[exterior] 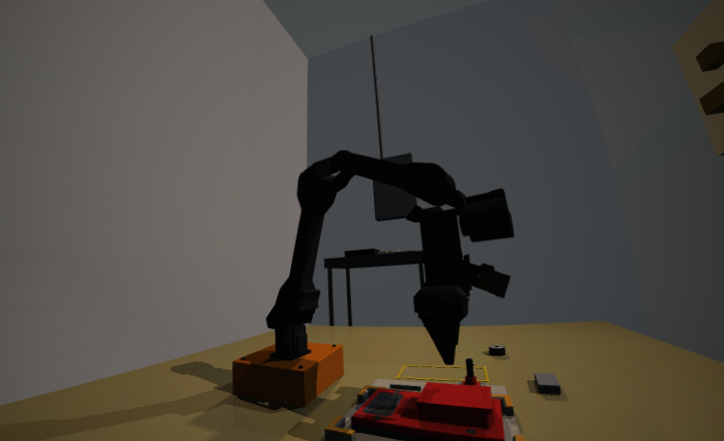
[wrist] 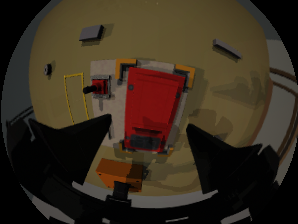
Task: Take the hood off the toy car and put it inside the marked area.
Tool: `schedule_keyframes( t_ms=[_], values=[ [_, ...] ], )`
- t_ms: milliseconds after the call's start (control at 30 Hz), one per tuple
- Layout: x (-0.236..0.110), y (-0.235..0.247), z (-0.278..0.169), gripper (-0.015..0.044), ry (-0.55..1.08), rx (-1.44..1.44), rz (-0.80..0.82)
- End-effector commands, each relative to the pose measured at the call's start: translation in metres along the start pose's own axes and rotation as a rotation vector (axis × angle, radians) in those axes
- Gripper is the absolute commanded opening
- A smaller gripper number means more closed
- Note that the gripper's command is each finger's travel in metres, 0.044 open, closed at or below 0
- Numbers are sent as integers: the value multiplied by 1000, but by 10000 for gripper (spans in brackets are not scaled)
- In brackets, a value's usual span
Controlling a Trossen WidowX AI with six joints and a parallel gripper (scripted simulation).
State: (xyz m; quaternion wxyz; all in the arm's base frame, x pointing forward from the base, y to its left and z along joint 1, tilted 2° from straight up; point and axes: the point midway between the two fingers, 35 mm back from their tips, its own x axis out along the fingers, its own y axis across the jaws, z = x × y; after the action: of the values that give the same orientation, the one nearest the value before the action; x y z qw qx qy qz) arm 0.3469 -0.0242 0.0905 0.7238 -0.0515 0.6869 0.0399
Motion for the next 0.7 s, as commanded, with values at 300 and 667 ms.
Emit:
schedule_keyframes(
  t_ms=[300,667],
  values=[
    [5,-3,2,440,9,35,-10],
    [12,-3,2,440,9,35,-10]
  ],
)
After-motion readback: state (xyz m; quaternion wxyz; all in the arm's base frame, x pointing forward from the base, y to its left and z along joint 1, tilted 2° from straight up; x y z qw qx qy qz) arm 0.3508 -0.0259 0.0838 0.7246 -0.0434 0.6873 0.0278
